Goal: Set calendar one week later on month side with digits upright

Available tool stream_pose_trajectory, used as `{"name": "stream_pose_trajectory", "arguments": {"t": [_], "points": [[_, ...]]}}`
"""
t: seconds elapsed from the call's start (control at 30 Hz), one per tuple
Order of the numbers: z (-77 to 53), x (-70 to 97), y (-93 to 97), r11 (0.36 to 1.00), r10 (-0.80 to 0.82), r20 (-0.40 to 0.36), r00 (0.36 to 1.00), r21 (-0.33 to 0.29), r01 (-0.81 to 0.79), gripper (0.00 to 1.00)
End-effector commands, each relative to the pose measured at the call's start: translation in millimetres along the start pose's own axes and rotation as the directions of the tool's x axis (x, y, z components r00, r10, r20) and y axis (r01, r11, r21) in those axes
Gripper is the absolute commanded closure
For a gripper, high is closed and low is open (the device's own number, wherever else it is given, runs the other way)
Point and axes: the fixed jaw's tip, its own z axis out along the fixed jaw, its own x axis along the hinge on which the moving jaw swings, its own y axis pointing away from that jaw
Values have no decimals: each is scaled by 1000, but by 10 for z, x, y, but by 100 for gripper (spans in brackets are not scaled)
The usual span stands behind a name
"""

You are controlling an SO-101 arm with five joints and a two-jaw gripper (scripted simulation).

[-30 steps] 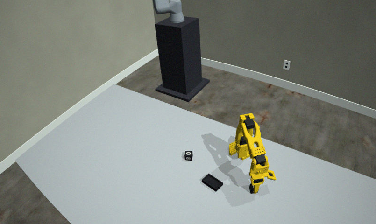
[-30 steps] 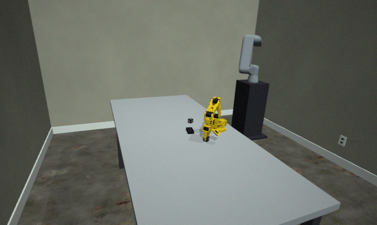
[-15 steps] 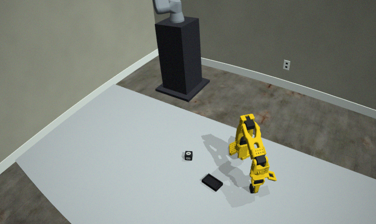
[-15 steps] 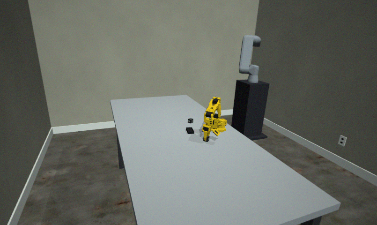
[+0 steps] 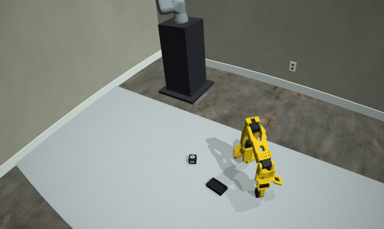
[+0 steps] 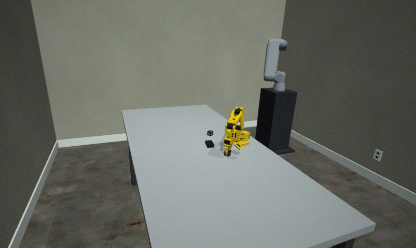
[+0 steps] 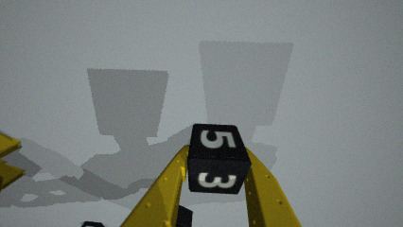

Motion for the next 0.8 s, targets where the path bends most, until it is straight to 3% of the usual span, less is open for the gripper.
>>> {"name": "stream_pose_trajectory", "arguments": {"t": [0.0, 0.37, 0.77], "points": [[-60, -8, -67, 999, 0, 6, 1000, 34, 0, 98], [-77, -9, -68, 999, 0, 6, 1000, 34, 0, 100], [-308, -13, -70, 999, 0, 6, 1000, 34, 0, 100]]}}
